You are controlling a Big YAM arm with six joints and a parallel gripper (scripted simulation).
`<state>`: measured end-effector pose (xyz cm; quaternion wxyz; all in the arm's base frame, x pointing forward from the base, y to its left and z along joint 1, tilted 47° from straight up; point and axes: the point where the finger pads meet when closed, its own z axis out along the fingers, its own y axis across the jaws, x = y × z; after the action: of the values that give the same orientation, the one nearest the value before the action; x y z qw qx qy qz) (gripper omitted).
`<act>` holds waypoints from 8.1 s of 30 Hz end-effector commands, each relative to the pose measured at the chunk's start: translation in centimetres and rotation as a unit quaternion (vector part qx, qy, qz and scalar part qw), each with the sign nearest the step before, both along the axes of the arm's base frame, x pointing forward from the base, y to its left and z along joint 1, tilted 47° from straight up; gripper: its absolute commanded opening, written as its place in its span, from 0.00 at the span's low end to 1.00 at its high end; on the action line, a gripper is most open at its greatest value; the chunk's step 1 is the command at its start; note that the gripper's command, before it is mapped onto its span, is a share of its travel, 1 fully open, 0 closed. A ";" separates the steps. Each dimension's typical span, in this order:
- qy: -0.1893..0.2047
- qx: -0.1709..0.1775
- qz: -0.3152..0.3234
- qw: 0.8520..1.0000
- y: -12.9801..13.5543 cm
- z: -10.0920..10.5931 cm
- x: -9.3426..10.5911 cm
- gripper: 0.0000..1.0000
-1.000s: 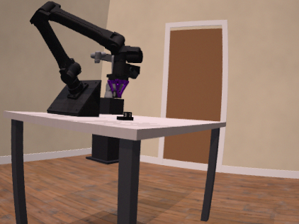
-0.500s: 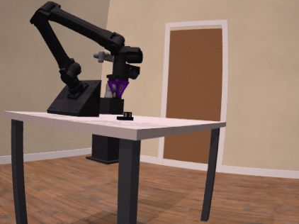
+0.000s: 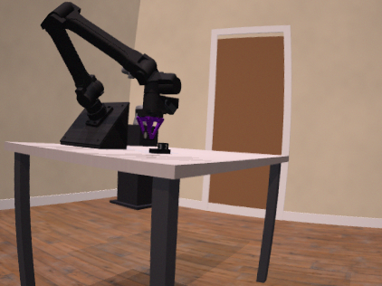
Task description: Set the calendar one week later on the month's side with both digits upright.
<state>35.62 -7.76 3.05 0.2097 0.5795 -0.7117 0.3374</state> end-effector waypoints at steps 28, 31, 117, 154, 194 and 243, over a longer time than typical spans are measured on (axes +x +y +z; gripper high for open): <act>0.013 -0.001 0.023 1.000 -2.9 -3.4 0.6 0.25; 0.013 -0.001 0.023 1.000 -2.9 -3.4 0.6 0.25; 0.012 -0.001 0.034 0.999 -2.0 -3.4 1.3 0.25; 0.006 -0.001 0.033 0.999 -1.9 -3.1 2.1 0.25; 0.006 -0.001 0.028 1.000 -2.5 -3.3 1.9 0.25; 0.008 -0.001 0.021 1.000 -3.2 -3.5 1.5 0.25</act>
<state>36.05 -10.96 -0.50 0.2156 0.5953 -0.6978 0.3351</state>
